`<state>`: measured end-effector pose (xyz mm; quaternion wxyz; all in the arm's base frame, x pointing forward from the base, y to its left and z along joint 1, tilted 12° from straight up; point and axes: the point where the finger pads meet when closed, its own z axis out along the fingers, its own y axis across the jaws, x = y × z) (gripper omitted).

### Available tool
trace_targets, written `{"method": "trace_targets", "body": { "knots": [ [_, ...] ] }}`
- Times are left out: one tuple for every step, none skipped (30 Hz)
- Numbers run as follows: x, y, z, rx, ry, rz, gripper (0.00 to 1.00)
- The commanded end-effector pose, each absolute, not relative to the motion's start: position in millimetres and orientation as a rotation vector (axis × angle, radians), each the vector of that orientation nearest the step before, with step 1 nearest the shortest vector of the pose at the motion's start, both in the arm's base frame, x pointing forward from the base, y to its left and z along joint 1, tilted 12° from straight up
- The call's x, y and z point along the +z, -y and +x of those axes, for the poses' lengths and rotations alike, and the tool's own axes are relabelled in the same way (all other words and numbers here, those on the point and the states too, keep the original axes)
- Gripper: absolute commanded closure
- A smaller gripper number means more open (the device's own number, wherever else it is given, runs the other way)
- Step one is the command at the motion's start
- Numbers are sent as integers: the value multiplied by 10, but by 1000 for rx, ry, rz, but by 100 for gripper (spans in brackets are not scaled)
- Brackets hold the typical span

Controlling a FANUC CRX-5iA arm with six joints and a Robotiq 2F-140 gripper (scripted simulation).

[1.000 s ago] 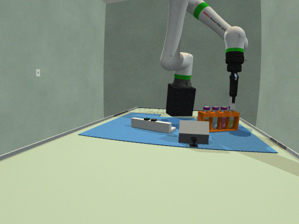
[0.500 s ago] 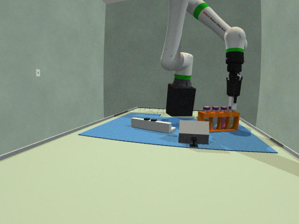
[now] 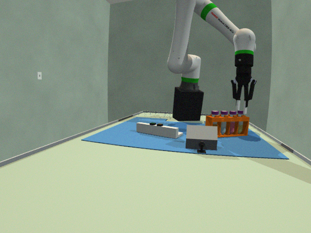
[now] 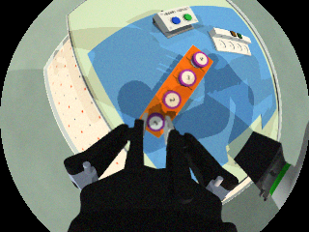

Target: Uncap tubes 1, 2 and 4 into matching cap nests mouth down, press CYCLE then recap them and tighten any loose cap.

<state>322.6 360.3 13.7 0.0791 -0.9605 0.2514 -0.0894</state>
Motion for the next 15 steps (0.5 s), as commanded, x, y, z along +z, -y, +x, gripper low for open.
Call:
{"method": "trace_targets", "body": {
  "knots": [
    [138, -3605, 3227, -217, -649, -2913, 100],
    [138, -3605, 3227, -217, -649, -2913, 100],
    [138, -3605, 3227, -217, -649, -2913, 100],
    [138, -3605, 3227, -217, -649, -2913, 100],
    [138, -3605, 3227, -217, -649, -2913, 65],
    [138, -3605, 3227, -217, -649, -2913, 65],
    [138, -3605, 3227, -217, -649, -2913, 65],
    [138, -3605, 3227, -217, -649, -2913, 65],
    [138, -3605, 3227, -217, -649, -2913, 65],
    [138, -3605, 3227, -217, -649, -2913, 65],
    [138, -3605, 3227, -217, -649, -2913, 65],
    [138, -3605, 3227, -217, -649, -2913, 65],
    [138, -3605, 3227, -217, -649, -2913, 65],
    [138, -3605, 3227, -217, -649, -2913, 65],
    [138, -3605, 3227, -217, -649, -2913, 65]
  ]
}}
